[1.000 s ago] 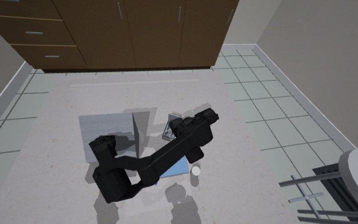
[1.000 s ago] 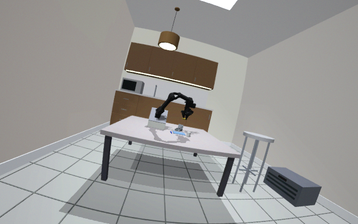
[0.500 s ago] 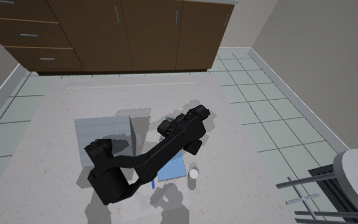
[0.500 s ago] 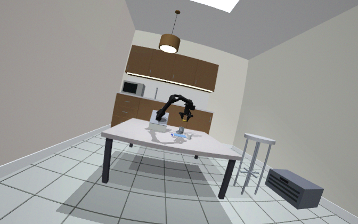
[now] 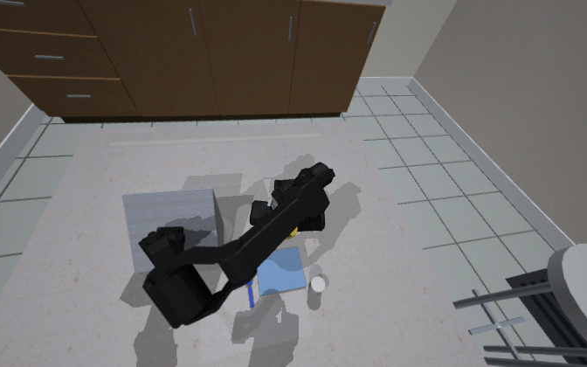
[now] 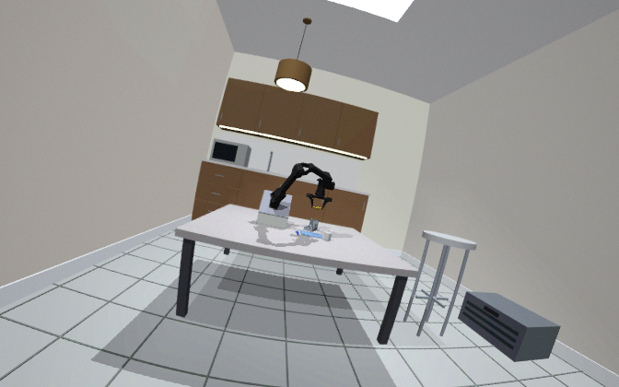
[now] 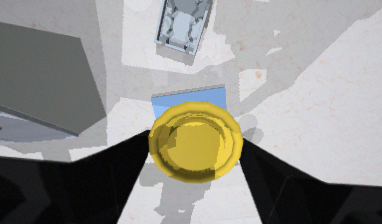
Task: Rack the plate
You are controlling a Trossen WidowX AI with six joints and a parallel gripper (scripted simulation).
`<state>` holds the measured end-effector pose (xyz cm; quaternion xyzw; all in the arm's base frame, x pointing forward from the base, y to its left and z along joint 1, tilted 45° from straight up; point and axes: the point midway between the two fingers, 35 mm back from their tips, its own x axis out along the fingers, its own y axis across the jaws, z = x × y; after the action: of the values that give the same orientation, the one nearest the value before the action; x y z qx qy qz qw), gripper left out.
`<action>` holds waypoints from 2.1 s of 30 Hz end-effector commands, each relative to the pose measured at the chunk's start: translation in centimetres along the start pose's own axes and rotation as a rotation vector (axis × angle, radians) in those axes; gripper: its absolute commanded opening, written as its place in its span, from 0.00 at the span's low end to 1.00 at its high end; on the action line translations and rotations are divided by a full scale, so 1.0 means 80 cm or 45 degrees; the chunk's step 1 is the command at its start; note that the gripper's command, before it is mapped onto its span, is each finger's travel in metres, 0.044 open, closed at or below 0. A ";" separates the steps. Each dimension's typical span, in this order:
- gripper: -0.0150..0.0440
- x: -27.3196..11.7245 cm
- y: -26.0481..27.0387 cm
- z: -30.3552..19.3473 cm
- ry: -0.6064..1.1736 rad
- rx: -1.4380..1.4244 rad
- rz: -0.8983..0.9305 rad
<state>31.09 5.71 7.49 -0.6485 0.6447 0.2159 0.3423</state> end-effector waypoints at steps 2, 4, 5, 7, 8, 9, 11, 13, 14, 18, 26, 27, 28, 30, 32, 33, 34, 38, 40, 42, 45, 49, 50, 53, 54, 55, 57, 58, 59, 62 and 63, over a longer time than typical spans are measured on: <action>0.25 0.001 0.009 0.008 -0.001 -0.217 0.005; 0.25 0.001 0.012 0.011 -0.001 -0.305 0.005; 0.25 0.001 0.014 0.012 -0.001 -0.348 0.005; 0.25 0.001 0.017 0.015 -0.001 -0.436 0.006; 0.25 0.002 0.018 0.016 -0.001 -0.480 0.006; 0.25 0.002 0.020 0.018 -0.001 -0.524 0.006; 0.25 0.002 0.023 0.020 -0.001 -0.612 0.006; 0.25 0.002 0.027 0.023 -0.001 -0.700 0.006; 0.25 0.002 0.028 0.024 -0.001 -0.744 0.006; 0.25 0.002 0.035 0.029 0.000 -0.919 0.007; 0.25 0.003 0.048 0.039 0.002 -1.270 0.009; 0.25 0.003 0.050 0.040 0.002 -1.314 0.009; 0.25 0.004 0.052 0.041 0.002 -1.358 0.009; 0.25 0.004 0.055 0.043 0.003 -1.445 0.010; 0.25 0.004 0.058 0.045 0.003 -1.533 0.011; 0.25 0.004 0.060 0.046 0.004 -1.577 0.011; 0.25 0.004 0.062 0.047 0.004 -1.620 0.011; 0.25 0.005 0.066 0.050 0.005 -1.729 0.013; 0.25 0.005 0.066 0.050 0.005 -1.729 0.013; 0.25 0.005 0.066 0.050 0.005 -1.729 0.013; 0.25 0.013 0.068 0.052 -0.046 -1.698 0.026; 0.25 0.034 0.073 0.057 -0.182 -1.613 0.058; 0.25 0.039 0.074 0.058 -0.215 -1.591 0.064; 0.25 0.053 0.077 0.062 -0.314 -1.524 0.082; 0.25 0.057 0.078 0.064 -0.346 -1.501 0.087; 0.25 0.062 0.079 0.065 -0.378 -1.478 0.091; 0.25 0.070 0.080 0.068 -0.442 -1.432 0.098; 0.25 0.074 0.081 0.069 -0.473 -1.408 0.101; 0.25 0.078 0.082 0.071 -0.505 -1.384 0.104; 0.25 0.089 0.084 0.075 -0.596 -1.312 0.108; 0.25 0.093 0.084 0.076 -0.626 -1.289 0.108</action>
<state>26.14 5.76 -2.24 -0.6486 0.3909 0.6477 0.0839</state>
